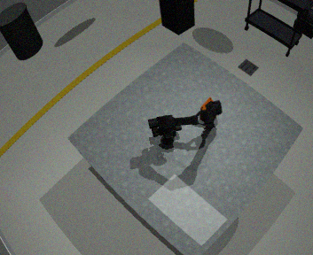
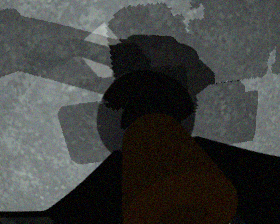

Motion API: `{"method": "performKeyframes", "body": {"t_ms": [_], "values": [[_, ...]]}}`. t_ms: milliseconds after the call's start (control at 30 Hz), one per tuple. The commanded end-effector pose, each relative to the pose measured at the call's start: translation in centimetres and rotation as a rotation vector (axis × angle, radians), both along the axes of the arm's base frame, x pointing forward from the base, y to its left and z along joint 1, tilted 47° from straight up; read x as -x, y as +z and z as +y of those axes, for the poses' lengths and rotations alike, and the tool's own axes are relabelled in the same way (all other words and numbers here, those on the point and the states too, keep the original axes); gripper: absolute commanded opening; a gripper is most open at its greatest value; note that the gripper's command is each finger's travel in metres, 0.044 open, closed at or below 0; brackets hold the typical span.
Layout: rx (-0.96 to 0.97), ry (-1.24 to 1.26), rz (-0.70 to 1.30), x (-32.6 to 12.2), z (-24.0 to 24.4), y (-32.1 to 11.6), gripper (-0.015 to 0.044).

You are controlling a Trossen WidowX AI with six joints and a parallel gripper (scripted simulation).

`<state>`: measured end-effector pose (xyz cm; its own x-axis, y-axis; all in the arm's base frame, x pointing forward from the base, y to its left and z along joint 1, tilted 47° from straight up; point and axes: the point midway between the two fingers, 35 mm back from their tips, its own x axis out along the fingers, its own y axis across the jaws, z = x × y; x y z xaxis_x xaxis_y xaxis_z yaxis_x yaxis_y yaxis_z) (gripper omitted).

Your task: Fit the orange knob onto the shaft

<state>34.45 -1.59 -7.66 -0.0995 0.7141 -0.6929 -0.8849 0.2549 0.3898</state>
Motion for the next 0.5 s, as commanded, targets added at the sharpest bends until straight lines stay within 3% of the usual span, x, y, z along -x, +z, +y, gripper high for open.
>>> {"method": "performKeyframes", "body": {"t_ms": [0, 467], "values": [[-0.003, -0.001, -0.003, -0.05, 0.05, 0.01, 0.0000], [-0.005, 0.010, -0.014, -0.04, 0.10, -0.04, 0.0000]]}}
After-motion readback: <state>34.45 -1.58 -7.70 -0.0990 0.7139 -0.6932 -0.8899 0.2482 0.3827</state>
